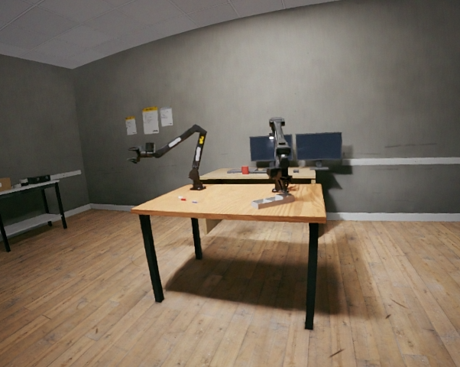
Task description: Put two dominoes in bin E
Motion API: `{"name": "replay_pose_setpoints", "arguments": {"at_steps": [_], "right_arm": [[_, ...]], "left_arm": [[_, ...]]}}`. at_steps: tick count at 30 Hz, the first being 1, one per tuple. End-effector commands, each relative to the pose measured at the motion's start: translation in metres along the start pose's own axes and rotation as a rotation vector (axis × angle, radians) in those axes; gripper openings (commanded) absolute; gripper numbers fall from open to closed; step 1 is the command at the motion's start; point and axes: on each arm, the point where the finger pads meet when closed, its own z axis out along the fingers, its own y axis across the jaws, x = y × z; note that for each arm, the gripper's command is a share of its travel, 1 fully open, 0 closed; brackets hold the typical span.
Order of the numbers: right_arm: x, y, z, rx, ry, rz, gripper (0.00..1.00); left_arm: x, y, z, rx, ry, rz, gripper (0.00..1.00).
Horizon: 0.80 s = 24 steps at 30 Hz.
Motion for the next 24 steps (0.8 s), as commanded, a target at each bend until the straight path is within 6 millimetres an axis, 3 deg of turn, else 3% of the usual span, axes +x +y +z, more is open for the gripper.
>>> {"name": "replay_pose_setpoints", "arguments": {"at_steps": [1, 3, 4, 24], "right_arm": [[-0.01, 0.006, 0.001, -0.01, -0.016, -0.01, 1.0], [-0.01, 0.006, 0.001, -0.01, -0.016, -0.01, 1.0], [-0.01, 0.006, 0.001, -0.01, -0.016, -0.01, 1.0], [-0.01, 0.006, 0.001, -0.01, -0.016, -0.01, 1.0]], "left_arm": [[-0.009, 0.012, -0.003, -0.025, -0.014, -0.007, 0.2], [-0.009, 0.012, -0.003, -0.025, -0.014, -0.007, 0.2], [-0.004, 0.004, 0.008, -0.004, -0.002, -0.01, 0.2], [-0.003, 0.003, 0.044, -0.004, -0.002, -0.009, 0.2]]}}
